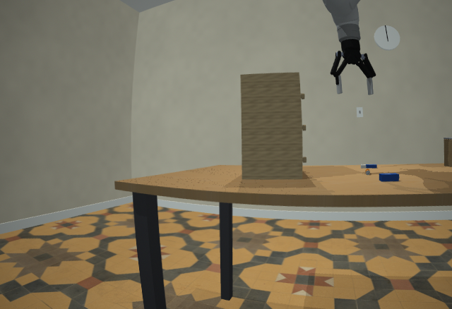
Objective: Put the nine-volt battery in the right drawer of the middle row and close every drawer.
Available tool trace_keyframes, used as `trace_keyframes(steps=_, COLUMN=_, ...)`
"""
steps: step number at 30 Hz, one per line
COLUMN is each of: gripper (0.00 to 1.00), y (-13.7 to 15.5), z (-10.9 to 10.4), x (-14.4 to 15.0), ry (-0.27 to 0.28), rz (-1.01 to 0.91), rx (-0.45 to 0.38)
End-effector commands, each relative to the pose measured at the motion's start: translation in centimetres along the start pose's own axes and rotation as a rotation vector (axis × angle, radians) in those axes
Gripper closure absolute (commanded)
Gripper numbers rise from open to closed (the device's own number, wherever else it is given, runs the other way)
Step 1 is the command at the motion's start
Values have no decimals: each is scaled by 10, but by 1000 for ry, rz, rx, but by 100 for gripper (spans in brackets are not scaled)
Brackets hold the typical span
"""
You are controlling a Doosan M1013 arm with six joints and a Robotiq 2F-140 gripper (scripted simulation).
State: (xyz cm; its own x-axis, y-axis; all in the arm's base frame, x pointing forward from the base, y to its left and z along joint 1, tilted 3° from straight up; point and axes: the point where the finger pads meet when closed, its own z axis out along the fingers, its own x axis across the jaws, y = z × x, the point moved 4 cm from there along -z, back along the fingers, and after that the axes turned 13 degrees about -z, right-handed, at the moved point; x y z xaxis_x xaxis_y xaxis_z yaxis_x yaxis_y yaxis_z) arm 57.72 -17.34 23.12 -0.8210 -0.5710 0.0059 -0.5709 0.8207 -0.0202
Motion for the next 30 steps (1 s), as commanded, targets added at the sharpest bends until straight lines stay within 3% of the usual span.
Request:
trace_keyframes(steps=1, gripper=0, y=0, z=9, x=0, ry=-18, rz=-279, rx=-5)
trace_keyframes(steps=6, gripper=0, y=1, z=16, x=0, ry=-17, rz=-569, rx=2)
trace_keyframes(steps=8, gripper=0, y=1, z=16, x=0, ry=-17, rz=-569, rx=2)
trace_keyframes(steps=9, gripper=0, y=1, z=17, x=0, ry=-20, rz=-735, rx=3)
trace_keyframes(steps=19, gripper=0, y=0, z=19, x=1, ry=-67, rz=-1272, rx=-8)
trace_keyframes(steps=30, gripper=0, y=-1, z=21, x=0, ry=-83, rz=-1278, rx=24)
